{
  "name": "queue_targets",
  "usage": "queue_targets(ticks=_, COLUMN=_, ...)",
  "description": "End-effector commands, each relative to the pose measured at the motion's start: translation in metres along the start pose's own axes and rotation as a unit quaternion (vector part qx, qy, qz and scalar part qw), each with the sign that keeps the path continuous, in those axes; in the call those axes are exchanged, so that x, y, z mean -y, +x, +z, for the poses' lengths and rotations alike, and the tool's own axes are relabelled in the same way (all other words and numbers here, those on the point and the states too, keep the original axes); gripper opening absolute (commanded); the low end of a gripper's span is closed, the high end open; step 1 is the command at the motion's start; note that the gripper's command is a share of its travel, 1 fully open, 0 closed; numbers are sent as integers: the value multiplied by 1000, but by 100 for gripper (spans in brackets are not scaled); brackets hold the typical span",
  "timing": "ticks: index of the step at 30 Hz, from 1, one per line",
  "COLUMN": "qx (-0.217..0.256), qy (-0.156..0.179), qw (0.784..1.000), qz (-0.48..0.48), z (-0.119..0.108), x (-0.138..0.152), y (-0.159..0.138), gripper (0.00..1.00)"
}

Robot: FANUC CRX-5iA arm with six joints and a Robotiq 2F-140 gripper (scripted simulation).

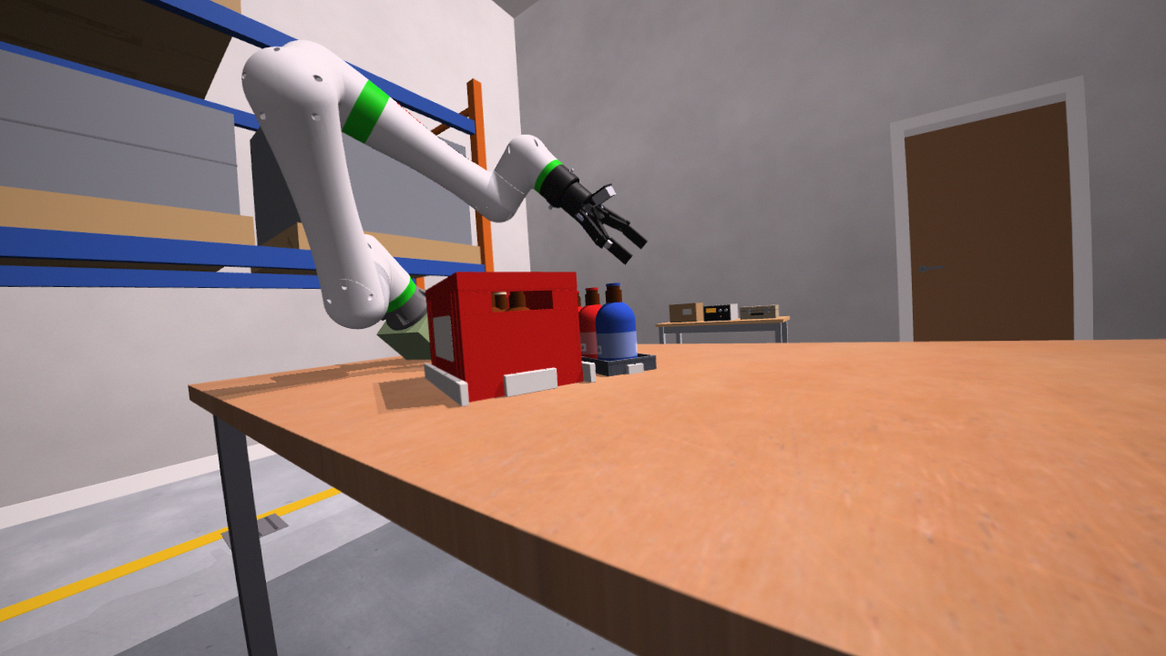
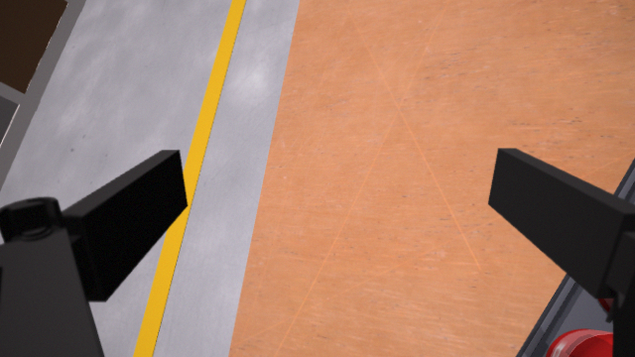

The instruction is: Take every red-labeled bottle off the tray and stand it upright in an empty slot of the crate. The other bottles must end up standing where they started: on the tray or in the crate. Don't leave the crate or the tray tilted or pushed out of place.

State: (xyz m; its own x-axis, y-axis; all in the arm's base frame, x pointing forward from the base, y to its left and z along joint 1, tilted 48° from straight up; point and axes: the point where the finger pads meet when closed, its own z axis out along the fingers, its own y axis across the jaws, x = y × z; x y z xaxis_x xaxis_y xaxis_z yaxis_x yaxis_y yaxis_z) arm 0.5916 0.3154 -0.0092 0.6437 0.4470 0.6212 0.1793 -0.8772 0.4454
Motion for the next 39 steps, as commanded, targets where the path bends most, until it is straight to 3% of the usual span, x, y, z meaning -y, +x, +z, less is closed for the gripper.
queue_targets(ticks=1, qx=-2, qy=-33, qw=999, qz=-8, z=-5, x=-34, y=24, gripper=100)
queue_targets(ticks=3, qx=-1, qy=-48, qw=999, qz=-12, z=-9, x=-52, y=34, gripper=100)
queue_targets(ticks=5, qx=-1, qy=-48, qw=999, qz=-12, z=-9, x=-52, y=34, gripper=100)
queue_targets(ticks=6, qx=1, qy=-70, qw=997, qz=-18, z=-14, x=-77, y=45, gripper=100)
queue_targets(ticks=19, qx=48, qy=-159, qw=985, qz=-45, z=-51, x=-191, y=69, gripper=100)
queue_targets(ticks=22, qx=54, qy=-164, qw=984, qz=-47, z=-55, x=-200, y=69, gripper=100)
queue_targets(ticks=23, qx=74, qy=-180, qw=979, qz=-54, z=-67, x=-224, y=68, gripper=100)
queue_targets(ticks=30, qx=131, qy=-204, qw=968, qz=-74, z=-97, x=-276, y=57, gripper=100)
queue_targets(ticks=37, qx=204, qy=-208, qw=952, qz=-98, z=-134, x=-322, y=33, gripper=100)
queue_targets(ticks=39, qx=204, qy=-208, qw=952, qz=-98, z=-134, x=-322, y=33, gripper=100)
